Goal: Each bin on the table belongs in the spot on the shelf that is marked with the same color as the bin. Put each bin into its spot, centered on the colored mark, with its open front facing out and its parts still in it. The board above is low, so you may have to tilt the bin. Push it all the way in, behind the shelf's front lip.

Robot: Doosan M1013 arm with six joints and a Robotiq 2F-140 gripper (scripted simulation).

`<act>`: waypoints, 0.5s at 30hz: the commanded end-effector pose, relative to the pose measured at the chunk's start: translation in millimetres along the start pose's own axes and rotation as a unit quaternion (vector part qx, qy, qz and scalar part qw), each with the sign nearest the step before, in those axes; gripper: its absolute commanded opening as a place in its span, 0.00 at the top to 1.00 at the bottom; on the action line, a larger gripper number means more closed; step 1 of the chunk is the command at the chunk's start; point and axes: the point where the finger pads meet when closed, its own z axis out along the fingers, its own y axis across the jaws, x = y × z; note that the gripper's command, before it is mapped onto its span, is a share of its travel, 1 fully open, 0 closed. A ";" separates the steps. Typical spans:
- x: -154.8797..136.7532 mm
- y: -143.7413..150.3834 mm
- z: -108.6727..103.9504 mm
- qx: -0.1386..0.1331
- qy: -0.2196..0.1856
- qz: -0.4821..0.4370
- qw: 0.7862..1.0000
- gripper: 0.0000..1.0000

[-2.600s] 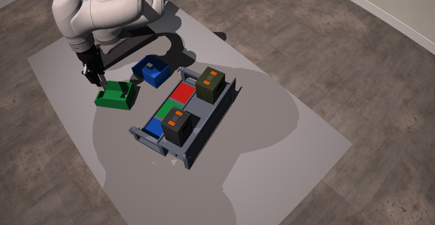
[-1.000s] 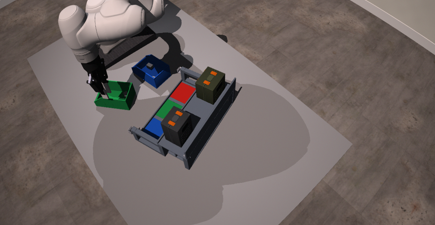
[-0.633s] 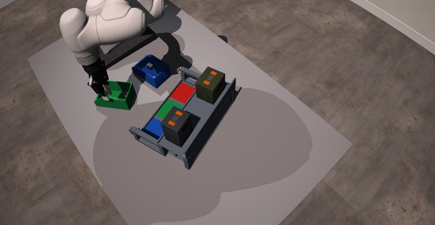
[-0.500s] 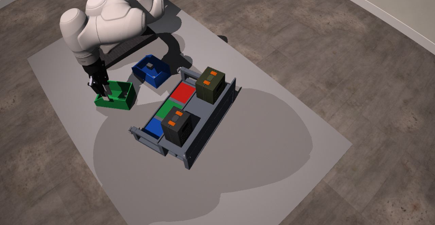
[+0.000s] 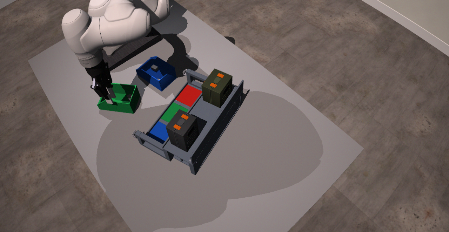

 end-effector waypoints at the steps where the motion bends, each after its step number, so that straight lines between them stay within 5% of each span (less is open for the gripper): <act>1: 0.0 0.0 0.0 0.000 0.000 0.000 1.000 0.76; 15: 0.0 0.0 1.2 0.000 0.000 0.000 1.000 0.76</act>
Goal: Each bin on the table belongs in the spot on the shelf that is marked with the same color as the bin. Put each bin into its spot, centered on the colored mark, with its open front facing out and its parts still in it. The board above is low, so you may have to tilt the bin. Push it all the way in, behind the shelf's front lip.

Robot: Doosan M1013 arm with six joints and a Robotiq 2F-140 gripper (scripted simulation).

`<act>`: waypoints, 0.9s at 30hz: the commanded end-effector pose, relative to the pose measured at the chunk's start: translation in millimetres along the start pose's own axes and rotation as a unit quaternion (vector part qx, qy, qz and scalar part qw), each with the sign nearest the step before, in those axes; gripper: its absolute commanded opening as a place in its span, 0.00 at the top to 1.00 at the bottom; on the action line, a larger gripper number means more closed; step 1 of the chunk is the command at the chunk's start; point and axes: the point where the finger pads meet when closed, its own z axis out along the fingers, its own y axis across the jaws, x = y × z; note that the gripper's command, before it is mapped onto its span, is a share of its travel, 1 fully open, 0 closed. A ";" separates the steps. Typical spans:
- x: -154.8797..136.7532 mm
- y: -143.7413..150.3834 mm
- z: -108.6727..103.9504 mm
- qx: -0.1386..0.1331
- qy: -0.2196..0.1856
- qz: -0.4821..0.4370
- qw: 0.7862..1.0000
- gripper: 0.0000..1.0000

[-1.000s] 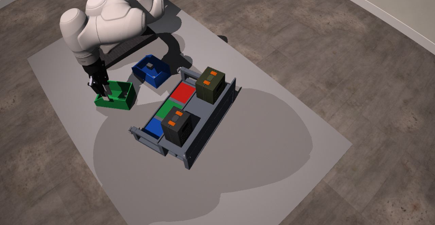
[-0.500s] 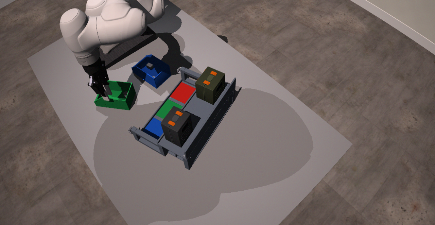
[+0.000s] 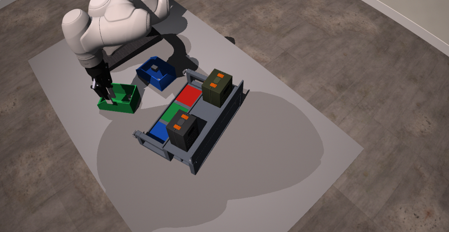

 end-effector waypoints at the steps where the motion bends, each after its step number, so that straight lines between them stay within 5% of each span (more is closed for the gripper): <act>1: 0.0 0.0 0.3 0.000 0.000 0.000 1.000 0.76; 27: 0.0 0.0 24.6 0.000 0.000 0.000 1.000 0.76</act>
